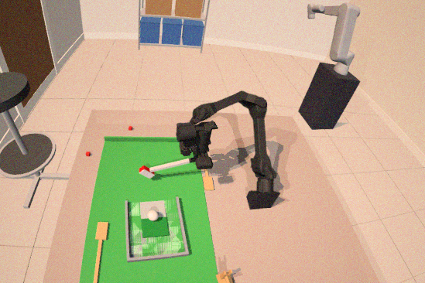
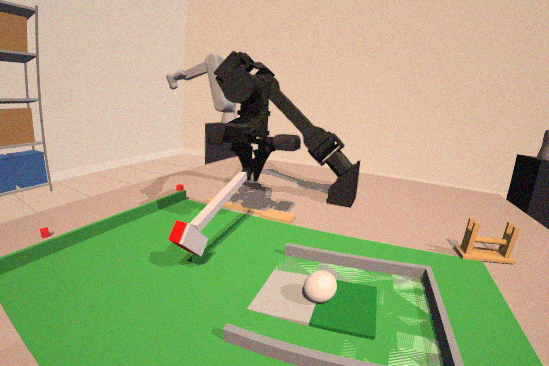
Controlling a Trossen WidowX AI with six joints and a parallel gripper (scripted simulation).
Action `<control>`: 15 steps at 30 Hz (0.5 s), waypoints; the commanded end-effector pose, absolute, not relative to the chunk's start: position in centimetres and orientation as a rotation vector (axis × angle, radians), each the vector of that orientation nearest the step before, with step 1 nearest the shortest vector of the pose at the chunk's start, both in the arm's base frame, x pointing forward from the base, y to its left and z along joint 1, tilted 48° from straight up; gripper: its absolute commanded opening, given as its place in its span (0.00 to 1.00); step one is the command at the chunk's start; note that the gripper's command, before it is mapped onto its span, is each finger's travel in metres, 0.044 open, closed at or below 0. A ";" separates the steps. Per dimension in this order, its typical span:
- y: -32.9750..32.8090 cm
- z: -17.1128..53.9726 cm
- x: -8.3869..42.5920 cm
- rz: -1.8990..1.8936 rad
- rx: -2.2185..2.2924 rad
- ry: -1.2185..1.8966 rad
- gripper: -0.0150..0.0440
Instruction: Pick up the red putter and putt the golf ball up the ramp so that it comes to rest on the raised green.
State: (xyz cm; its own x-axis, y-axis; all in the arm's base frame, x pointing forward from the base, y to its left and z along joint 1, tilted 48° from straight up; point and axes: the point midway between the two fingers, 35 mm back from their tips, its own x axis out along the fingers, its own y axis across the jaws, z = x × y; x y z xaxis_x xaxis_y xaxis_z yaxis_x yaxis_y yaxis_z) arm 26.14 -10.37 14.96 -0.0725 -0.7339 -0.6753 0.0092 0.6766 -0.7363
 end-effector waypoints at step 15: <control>-8.4 16.7 26.4 -0.680 -0.623 1.528 0.25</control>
State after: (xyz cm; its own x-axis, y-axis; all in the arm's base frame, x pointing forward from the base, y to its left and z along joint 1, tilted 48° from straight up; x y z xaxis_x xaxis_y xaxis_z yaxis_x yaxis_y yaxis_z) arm 26.36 -8.39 16.71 -0.0668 -0.7345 -0.6753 0.0116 0.6762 -0.7366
